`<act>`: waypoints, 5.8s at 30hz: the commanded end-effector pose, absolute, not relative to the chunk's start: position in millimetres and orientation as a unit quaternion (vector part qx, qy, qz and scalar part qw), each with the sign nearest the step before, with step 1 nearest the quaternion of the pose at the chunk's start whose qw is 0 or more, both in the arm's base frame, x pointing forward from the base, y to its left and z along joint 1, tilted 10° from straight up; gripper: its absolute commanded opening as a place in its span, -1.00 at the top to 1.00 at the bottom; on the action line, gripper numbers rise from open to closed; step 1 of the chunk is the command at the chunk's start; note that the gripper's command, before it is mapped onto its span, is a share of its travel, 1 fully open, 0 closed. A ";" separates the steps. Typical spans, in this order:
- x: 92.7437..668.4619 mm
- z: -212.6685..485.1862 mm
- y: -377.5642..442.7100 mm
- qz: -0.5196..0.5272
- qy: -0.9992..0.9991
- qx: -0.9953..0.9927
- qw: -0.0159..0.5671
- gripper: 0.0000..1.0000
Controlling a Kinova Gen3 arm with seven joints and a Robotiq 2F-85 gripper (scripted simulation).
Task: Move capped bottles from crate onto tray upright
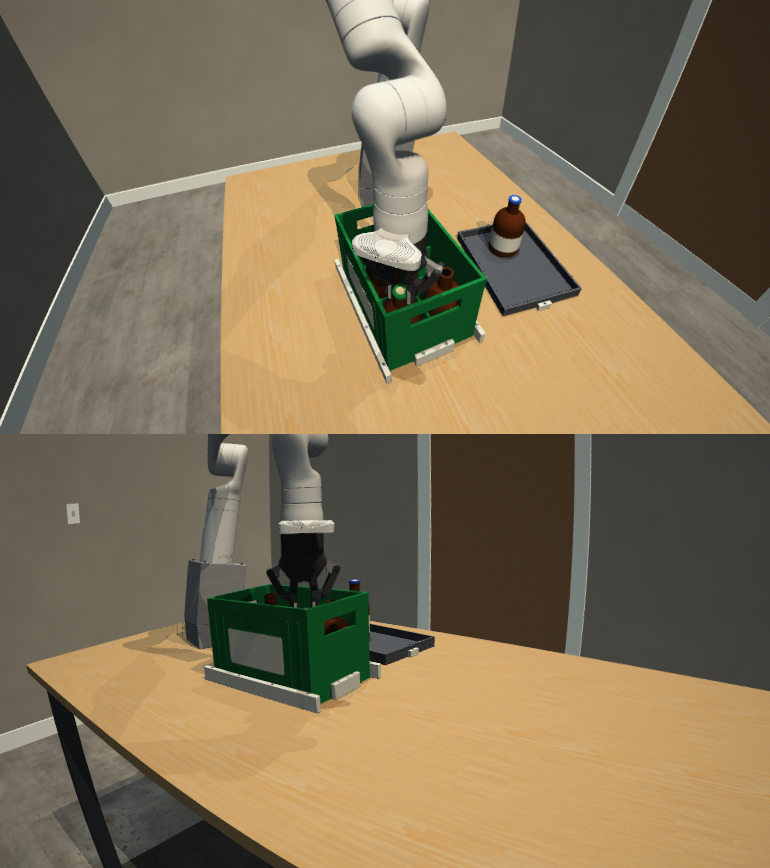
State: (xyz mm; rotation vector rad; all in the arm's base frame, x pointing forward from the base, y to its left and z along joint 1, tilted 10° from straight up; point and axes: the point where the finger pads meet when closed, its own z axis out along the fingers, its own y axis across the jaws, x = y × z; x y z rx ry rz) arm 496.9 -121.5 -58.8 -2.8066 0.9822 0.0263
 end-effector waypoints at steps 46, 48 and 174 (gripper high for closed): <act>496.8 -41.4 -124.7 0.008 0.329 -0.940 0.084 1.00; 496.6 -34.9 -125.7 0.008 0.329 -0.940 0.084 1.00; 445.9 129.5 -68.4 0.008 0.329 -0.940 0.084 1.00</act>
